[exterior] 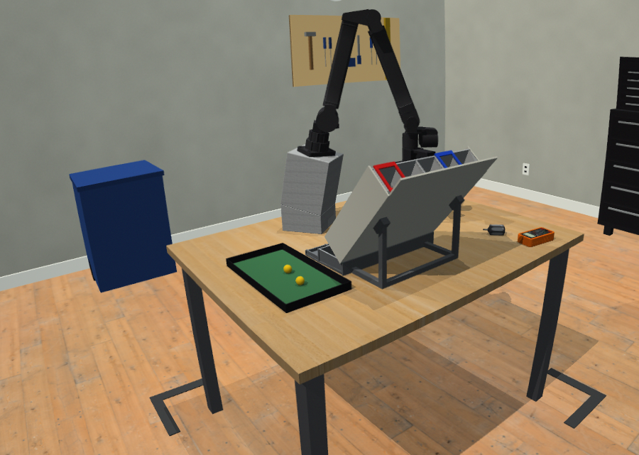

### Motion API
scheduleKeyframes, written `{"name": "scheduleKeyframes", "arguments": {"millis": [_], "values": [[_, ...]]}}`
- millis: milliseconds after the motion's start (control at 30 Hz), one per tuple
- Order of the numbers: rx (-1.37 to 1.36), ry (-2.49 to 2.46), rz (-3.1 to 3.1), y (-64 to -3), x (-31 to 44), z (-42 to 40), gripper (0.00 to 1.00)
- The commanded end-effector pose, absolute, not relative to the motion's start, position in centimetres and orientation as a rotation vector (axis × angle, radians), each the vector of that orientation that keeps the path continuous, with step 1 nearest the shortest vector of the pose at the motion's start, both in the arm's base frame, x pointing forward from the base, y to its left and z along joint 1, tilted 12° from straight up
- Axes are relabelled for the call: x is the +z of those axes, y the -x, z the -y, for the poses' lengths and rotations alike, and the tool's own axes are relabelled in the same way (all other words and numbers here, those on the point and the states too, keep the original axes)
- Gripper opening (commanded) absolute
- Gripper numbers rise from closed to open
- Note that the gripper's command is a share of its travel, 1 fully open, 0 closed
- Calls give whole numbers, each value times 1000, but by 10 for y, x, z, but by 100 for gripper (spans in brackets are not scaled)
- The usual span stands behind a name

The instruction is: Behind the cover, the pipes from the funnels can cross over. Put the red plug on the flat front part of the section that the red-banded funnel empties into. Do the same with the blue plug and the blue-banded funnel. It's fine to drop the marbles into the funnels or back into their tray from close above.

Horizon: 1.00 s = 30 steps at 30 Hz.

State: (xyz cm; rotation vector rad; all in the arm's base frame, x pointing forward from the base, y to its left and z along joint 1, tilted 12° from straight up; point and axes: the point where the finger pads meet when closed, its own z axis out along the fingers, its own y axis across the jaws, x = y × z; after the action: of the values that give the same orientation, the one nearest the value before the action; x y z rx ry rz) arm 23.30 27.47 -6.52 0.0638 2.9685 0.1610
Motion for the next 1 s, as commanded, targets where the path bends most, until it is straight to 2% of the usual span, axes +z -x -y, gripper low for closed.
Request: {"name": "scheduleKeyframes", "arguments": {"millis": [0, 600, 967], "values": [[180, -65, -2962, -236, -60, -284, 63], [180, -65, -2962, -236, -60, -284, 63], [187, -68, -2955, -247, -86, -287, 63]]}}
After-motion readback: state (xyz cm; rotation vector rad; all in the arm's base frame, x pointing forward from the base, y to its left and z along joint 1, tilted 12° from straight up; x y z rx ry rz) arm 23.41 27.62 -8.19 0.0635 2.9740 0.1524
